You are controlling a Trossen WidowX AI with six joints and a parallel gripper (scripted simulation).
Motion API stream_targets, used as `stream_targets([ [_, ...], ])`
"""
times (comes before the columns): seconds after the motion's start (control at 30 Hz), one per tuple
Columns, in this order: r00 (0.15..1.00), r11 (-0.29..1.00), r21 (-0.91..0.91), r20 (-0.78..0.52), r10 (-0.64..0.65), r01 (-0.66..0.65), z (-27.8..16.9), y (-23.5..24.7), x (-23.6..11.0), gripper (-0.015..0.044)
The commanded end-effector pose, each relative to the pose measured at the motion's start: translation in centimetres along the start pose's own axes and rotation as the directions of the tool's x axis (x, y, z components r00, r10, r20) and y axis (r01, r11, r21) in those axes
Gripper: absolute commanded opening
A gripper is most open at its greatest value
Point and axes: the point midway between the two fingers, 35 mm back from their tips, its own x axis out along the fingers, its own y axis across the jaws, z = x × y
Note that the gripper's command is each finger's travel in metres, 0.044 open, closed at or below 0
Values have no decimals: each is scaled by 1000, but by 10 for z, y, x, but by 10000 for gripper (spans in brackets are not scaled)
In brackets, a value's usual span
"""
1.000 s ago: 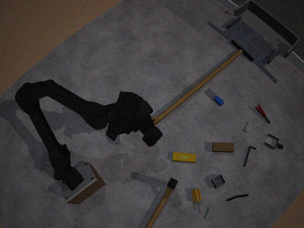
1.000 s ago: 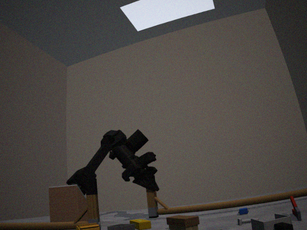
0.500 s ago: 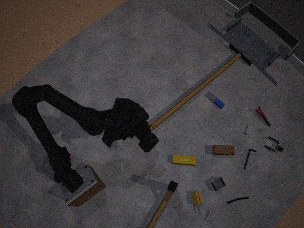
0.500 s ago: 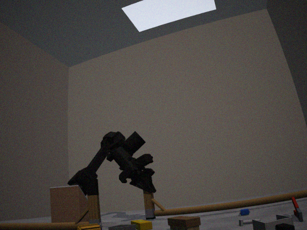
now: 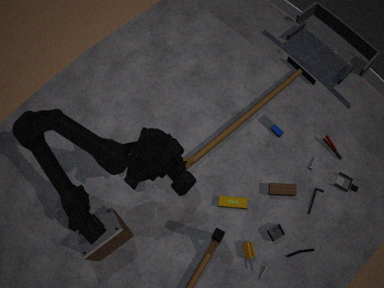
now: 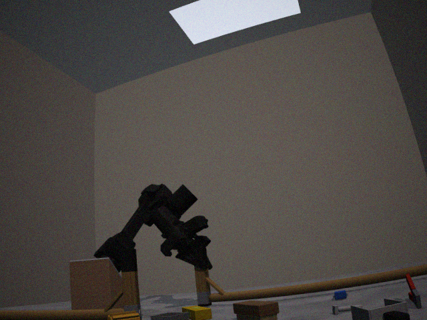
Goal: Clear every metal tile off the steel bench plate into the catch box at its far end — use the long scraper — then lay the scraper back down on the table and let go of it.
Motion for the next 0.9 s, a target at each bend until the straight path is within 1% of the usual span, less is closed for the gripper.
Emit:
stream_targets([
  [0.0,1000,1000,-5,6,2,-1,1,0,-1,0],
  [0.87,1000,1000,-1,-2,1,-1,0,1,0,0],
])
